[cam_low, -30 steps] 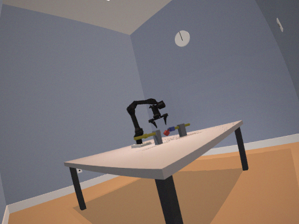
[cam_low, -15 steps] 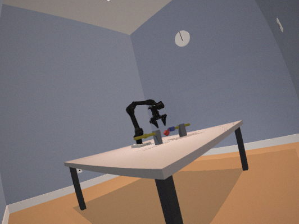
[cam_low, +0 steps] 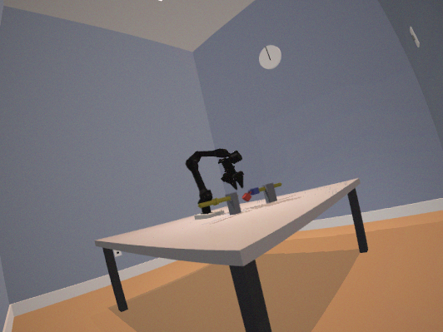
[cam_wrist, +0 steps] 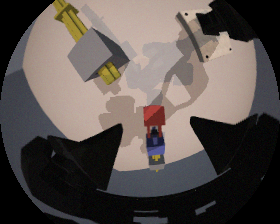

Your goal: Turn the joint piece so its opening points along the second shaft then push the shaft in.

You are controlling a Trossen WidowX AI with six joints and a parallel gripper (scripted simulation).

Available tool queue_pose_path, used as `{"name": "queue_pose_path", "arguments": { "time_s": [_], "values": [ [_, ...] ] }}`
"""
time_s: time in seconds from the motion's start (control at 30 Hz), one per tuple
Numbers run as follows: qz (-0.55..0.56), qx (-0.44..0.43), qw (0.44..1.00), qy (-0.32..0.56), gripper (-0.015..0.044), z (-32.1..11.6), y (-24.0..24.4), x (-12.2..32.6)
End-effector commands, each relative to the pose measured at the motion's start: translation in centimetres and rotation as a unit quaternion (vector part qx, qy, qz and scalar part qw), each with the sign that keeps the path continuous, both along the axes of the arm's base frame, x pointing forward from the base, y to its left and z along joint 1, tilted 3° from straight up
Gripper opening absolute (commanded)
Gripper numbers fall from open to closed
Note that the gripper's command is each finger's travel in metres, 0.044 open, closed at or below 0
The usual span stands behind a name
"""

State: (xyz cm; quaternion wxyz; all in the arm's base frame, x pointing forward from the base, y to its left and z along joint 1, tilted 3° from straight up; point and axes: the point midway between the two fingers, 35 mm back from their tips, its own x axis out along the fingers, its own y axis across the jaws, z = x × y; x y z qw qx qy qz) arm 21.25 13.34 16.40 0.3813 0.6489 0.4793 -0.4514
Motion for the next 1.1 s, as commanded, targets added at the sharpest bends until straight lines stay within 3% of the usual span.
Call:
{"name": "queue_pose_path", "arguments": {
  "time_s": [0.0,0.7,1.07],
  "values": [
    [-0.016,0.008,1.0,0.005,0.044,-0.1,0.0,-0.2],
    [-0.016,0.008,1.0,0.005,0.044,-7.8,0.3,0.3],
    [-0.016,0.009,1.0,0.004,0.044,-7.9,2.6,1.0]
  ]
}}
